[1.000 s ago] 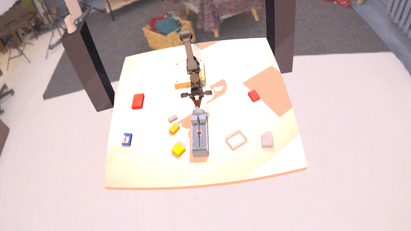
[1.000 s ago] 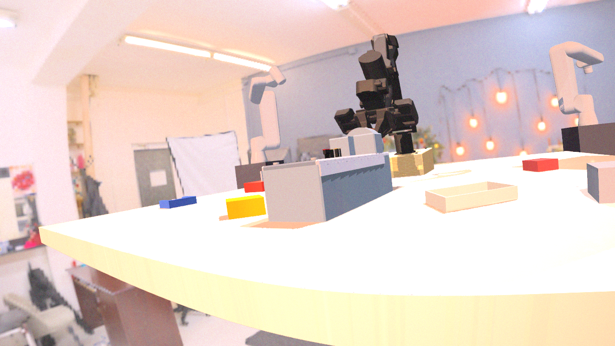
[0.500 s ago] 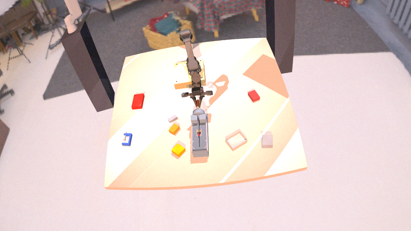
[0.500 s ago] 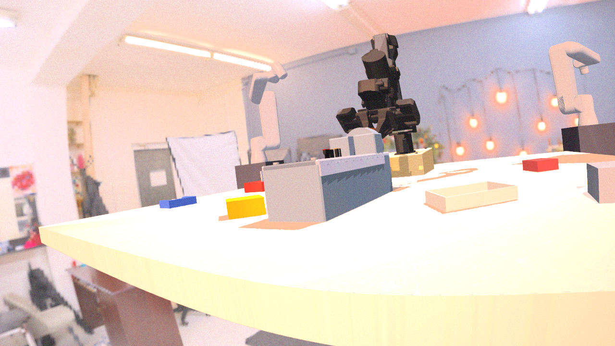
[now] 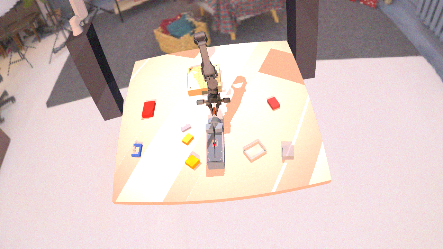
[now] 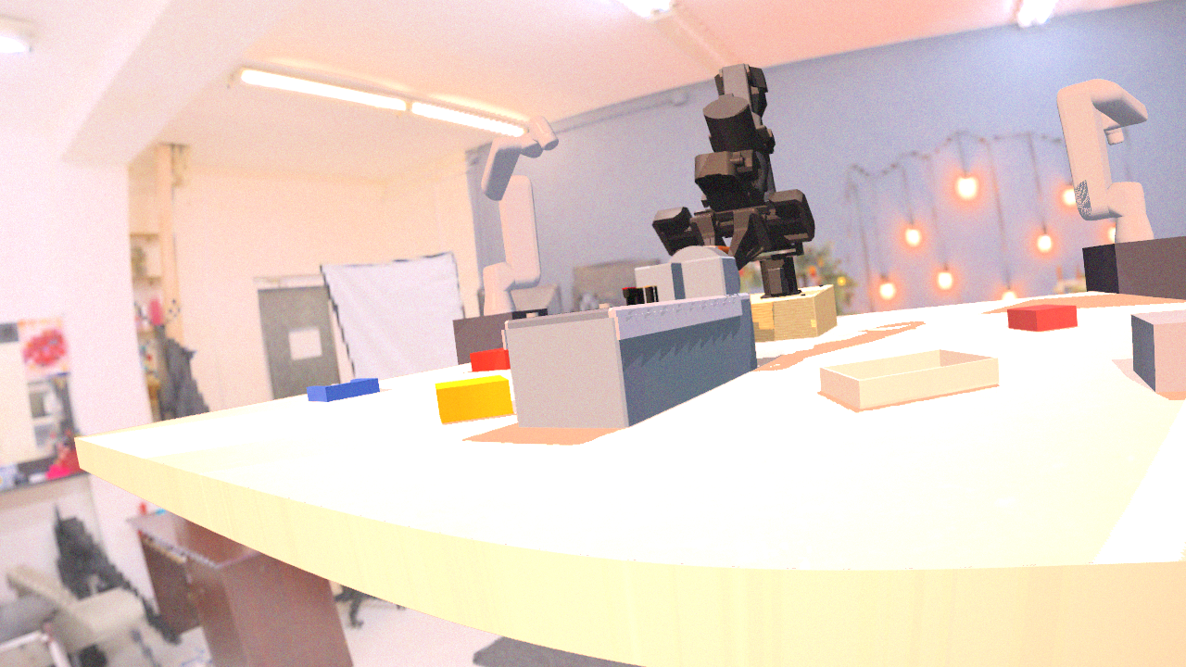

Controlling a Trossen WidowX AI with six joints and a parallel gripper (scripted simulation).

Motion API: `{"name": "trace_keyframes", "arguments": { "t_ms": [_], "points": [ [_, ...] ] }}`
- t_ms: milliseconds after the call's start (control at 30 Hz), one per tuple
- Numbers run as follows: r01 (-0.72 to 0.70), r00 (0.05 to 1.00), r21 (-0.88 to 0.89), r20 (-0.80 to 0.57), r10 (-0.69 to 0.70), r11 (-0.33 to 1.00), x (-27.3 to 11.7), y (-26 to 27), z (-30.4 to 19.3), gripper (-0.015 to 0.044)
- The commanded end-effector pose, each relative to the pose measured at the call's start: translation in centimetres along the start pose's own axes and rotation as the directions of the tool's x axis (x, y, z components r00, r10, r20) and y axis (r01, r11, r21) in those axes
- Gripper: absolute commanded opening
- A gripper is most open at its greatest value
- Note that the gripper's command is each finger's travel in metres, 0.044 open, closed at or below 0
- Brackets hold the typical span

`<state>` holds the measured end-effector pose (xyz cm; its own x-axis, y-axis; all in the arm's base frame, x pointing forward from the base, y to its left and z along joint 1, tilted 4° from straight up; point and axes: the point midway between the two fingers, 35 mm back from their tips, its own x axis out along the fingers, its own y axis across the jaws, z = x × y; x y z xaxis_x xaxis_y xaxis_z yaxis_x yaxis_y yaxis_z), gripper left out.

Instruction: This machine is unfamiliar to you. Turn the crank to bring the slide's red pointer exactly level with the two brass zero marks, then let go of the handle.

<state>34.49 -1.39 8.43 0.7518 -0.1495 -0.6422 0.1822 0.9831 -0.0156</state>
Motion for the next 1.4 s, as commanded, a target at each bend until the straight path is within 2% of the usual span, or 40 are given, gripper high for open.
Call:
{"name": "trace_keyframes", "arguments": {
  "t_ms": [0,1367],
  "points": [
    [-0.027,1.0,-0.006,0.0,0.027,1.0,0.1,0.9,-0.1,0.0],
    [-0.028,1.0,-0.005,-0.001,0.028,1.0,2.2,2.8,-2.3,0.0]
  ]
}}
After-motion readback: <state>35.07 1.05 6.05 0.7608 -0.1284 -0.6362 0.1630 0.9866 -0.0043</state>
